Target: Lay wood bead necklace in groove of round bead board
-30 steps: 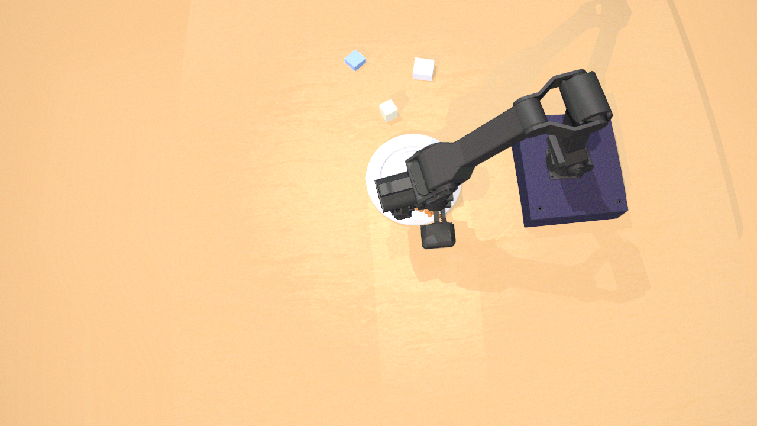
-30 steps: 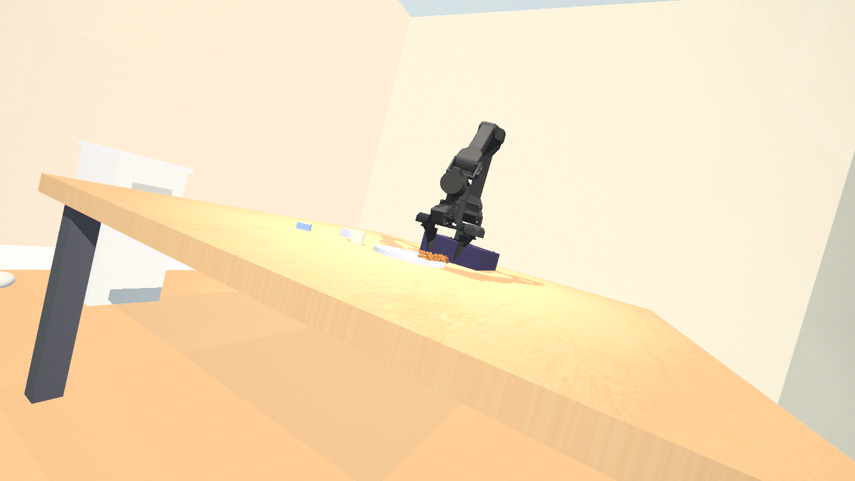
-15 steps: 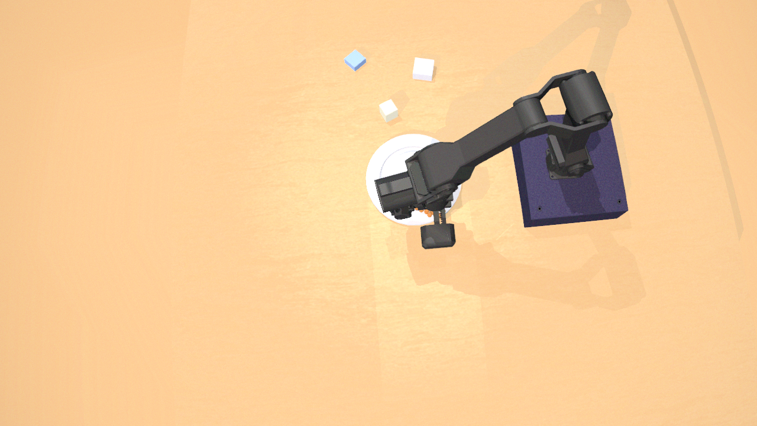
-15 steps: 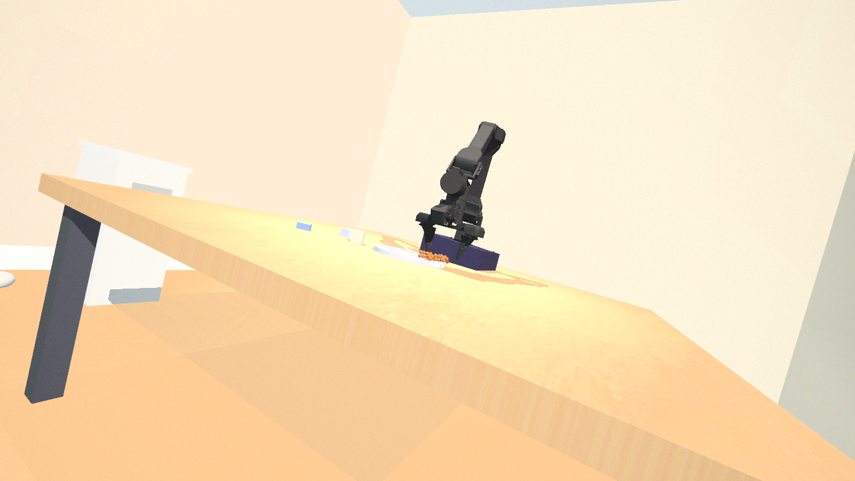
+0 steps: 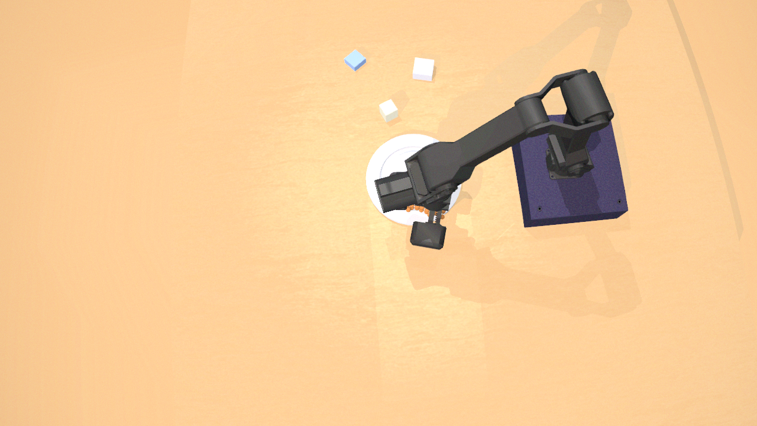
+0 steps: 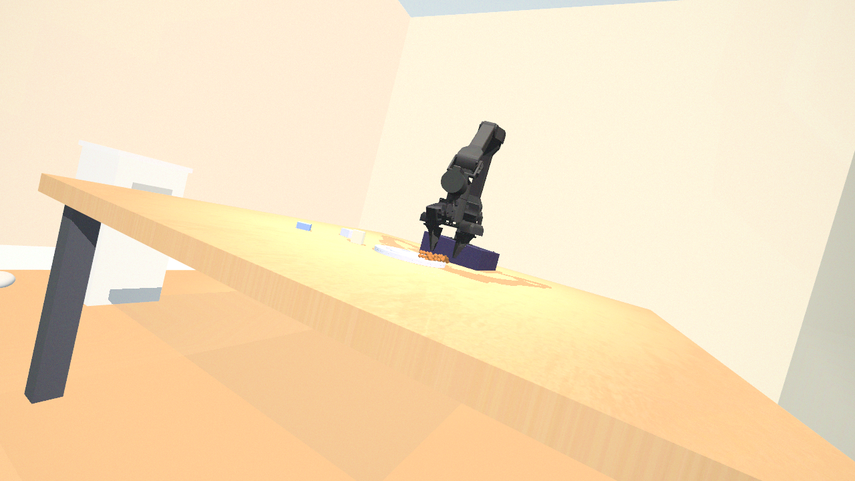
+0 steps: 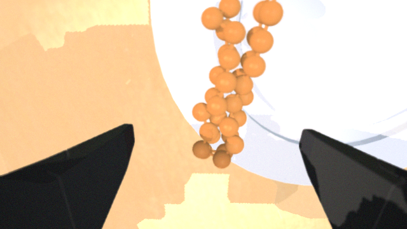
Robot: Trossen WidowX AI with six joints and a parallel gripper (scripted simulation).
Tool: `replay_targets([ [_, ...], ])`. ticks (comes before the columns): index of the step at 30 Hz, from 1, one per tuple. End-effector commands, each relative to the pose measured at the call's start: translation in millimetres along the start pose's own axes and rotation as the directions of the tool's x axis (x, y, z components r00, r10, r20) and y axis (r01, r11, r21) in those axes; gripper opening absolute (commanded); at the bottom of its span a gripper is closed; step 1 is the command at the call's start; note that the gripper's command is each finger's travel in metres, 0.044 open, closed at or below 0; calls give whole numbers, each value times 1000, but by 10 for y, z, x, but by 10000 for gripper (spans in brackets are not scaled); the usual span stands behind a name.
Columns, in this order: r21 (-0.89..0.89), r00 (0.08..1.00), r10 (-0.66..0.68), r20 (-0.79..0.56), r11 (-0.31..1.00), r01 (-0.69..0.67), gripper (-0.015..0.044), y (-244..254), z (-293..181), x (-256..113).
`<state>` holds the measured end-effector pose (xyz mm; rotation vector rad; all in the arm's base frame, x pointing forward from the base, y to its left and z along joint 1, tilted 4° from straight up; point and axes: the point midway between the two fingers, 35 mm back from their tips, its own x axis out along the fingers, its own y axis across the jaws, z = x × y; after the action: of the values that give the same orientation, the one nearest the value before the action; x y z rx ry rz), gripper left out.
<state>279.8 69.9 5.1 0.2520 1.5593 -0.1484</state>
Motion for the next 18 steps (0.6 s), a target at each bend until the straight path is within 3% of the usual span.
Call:
replay_targets([
  [1,408,1000,8,10,913,-12,380,52,43,-135],
  [5,663,1000,9,10,749,-13,380,72,49,-212],
  [18,674,1000,9,10,739,-13,380,73,49,-215],
])
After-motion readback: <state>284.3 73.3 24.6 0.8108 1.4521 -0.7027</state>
